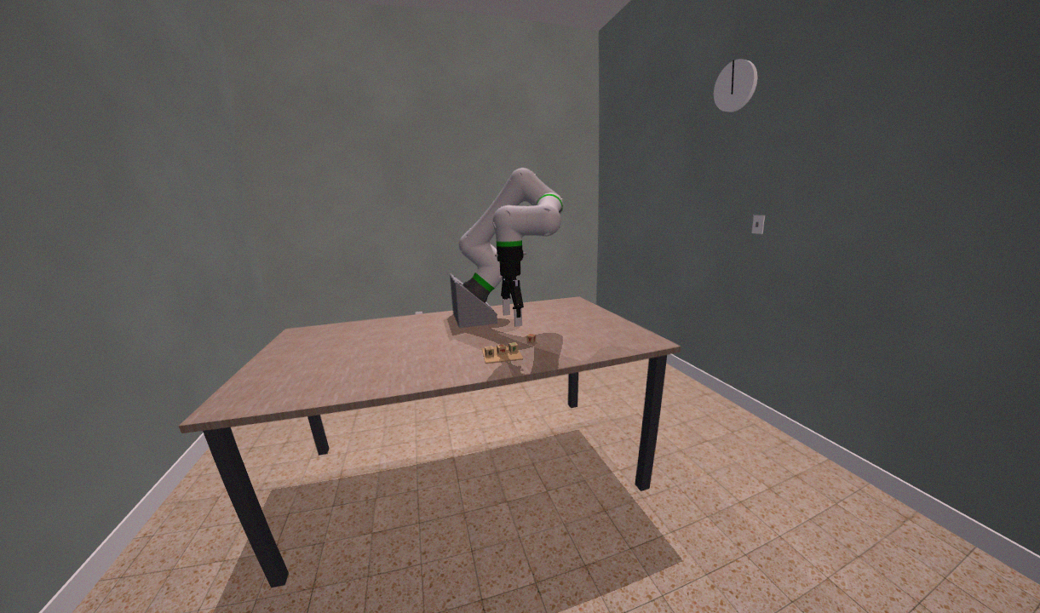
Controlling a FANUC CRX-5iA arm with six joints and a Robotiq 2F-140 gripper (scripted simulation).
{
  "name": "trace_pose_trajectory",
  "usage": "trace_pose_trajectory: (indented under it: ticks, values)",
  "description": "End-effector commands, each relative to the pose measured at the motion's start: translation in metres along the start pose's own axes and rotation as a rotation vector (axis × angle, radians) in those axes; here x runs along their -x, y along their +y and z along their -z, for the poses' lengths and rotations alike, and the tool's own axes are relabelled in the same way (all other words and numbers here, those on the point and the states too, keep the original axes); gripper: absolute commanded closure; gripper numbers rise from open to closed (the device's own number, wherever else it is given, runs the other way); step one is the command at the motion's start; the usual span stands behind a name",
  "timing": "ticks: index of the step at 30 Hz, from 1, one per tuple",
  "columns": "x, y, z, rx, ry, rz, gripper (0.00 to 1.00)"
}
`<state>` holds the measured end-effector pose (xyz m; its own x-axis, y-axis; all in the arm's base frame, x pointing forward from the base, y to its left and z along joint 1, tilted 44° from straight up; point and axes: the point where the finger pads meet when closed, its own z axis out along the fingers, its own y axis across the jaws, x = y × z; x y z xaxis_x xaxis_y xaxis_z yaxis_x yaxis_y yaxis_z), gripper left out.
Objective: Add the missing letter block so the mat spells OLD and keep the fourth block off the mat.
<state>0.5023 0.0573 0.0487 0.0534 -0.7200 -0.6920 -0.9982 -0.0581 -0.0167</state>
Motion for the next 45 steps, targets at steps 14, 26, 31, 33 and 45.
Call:
trace_pose_trajectory:
  ticks: [14, 26, 31, 33, 45]
  values:
    - [0.000, 0.000, 0.054, 0.000, 0.000, 0.000, 0.00]
    - [0.000, 0.000, 0.060, 0.000, 0.000, 0.000, 0.00]
    - [0.000, 0.000, 0.060, 0.000, 0.000, 0.000, 0.00]
    - [0.000, 0.000, 0.060, 0.000, 0.000, 0.000, 0.00]
    - [0.000, 0.000, 0.060, 0.000, 0.000, 0.000, 0.00]
